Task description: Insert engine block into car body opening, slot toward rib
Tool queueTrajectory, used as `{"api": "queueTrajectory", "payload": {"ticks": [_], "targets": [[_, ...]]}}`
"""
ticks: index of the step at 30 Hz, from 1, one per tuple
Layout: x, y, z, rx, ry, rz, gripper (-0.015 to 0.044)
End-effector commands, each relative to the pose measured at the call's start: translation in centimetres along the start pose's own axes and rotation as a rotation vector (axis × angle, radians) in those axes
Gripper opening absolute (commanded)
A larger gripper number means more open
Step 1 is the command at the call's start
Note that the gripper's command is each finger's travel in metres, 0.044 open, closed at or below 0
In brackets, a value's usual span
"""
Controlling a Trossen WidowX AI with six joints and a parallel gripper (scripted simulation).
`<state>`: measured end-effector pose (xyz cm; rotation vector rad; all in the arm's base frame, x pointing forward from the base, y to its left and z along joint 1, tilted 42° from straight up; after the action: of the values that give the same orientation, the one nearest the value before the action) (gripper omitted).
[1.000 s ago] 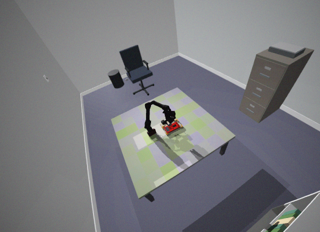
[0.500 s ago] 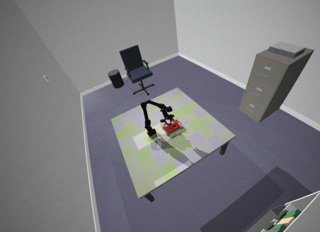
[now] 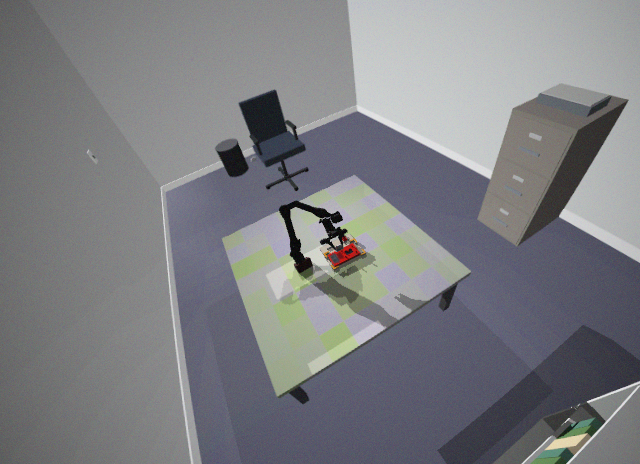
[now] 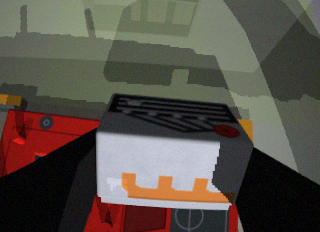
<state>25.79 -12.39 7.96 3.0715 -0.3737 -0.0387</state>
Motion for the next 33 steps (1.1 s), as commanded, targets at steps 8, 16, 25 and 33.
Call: {"api": "queueTrajectory", "payload": {"ticks": [8,16,25,33], "targets": [[-0.6,-2.5,1.5,-0.098,0.022,0.002,0.0],[-0.9,-3.6,2.6,-0.097,0.022,0.002,0.0],[-1.2,-4.7,3.8,-0.096,0.022,0.002,0.0],[-1.4,-5.8,4.9,-0.096,0.022,0.002,0.0]]}}
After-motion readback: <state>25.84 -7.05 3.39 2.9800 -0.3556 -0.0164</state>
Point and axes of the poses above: the point midway between the two fingers, 35 mm back from their tips, its own z axis out along the fingers, its own x axis across the jaws, y = z × x, the point moved 7 cm from there along -z, back along the fingers, and after that the axes turned 13 degrees about z, right-handed, at the moved point
